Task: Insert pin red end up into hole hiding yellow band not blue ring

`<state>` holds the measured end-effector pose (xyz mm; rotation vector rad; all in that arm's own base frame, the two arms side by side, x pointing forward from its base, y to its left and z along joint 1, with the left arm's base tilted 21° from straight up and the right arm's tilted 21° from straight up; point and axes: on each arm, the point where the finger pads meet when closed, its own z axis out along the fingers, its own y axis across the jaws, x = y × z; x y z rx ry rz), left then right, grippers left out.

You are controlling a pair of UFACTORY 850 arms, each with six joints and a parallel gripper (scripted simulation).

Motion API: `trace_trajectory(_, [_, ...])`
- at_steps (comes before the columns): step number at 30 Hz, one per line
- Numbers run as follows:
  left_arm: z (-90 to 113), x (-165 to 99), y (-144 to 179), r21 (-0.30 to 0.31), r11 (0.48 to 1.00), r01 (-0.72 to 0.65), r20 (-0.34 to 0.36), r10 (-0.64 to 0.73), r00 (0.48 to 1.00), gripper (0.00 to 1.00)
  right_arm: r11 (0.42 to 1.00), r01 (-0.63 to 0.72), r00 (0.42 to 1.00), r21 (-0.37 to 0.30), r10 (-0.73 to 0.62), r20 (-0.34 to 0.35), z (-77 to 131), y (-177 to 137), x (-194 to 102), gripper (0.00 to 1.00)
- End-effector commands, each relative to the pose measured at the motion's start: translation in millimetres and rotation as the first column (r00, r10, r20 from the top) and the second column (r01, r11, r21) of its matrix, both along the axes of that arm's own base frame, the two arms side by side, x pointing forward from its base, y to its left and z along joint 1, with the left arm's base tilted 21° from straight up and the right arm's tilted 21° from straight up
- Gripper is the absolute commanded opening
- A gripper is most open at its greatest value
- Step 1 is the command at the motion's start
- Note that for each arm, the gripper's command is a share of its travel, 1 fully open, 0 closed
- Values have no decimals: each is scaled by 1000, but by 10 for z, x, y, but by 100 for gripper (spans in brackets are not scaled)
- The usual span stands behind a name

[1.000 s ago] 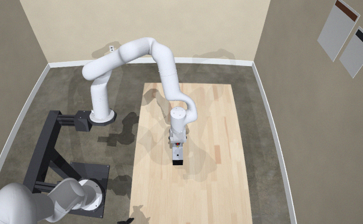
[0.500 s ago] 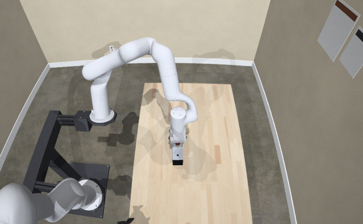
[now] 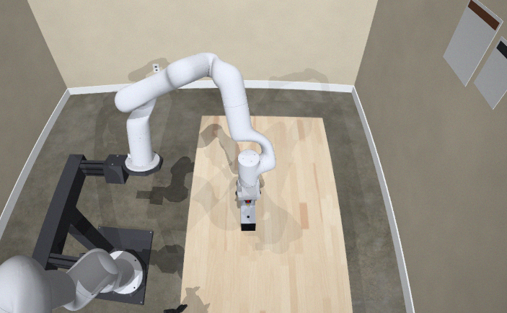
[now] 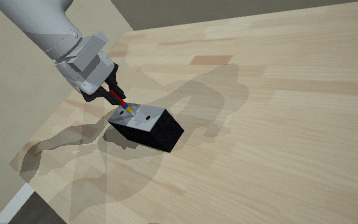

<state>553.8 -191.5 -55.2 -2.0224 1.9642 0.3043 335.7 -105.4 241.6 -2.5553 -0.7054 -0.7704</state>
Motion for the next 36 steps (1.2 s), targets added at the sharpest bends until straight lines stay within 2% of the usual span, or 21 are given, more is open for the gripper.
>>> trace_trajectory(1, [6, 9, -13, -1, 1000, 0, 2, 0, 1000, 0, 1000, 0, 1000, -1, 0, 1, 5, -2, 4, 100])
trace_trajectory(36, [-30, 13, 4, -1, 1000, 0, 2, 0, 1000, 0, 1000, 0, 1000, -1, 0, 1, 5, -2, 4, 100])
